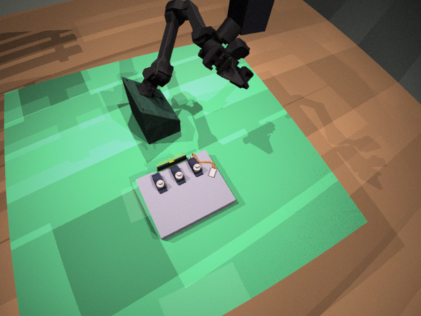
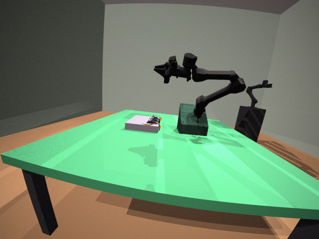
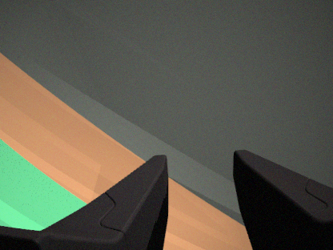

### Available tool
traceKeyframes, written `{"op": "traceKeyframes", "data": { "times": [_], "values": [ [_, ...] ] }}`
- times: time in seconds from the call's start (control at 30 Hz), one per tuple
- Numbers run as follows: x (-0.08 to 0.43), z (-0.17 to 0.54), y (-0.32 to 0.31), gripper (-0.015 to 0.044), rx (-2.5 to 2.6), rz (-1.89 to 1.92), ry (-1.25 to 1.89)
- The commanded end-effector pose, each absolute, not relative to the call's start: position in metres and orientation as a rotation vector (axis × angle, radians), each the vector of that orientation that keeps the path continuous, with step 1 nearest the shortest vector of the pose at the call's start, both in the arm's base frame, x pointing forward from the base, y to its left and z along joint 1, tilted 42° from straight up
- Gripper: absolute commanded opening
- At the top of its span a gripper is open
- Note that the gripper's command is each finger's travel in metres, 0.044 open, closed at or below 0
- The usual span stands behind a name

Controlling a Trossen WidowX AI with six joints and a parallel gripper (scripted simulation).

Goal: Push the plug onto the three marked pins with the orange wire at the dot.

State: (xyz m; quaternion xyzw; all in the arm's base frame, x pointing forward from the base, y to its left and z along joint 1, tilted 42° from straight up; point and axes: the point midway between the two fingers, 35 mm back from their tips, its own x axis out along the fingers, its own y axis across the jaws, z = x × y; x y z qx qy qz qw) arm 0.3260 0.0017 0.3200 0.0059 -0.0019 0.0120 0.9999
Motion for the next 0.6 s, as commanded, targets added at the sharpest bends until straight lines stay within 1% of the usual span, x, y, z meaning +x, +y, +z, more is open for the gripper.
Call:
{"op": "traceKeyframes", "data": {
  "times": [0.0, 0.57],
  "values": [
    [0.338, 0.308, 0.009, 0.0115, 0.059, 0.063, 0.072],
    [0.386, 0.236, 0.048, 0.0115, 0.316, 0.206, 0.507]
  ]
}}
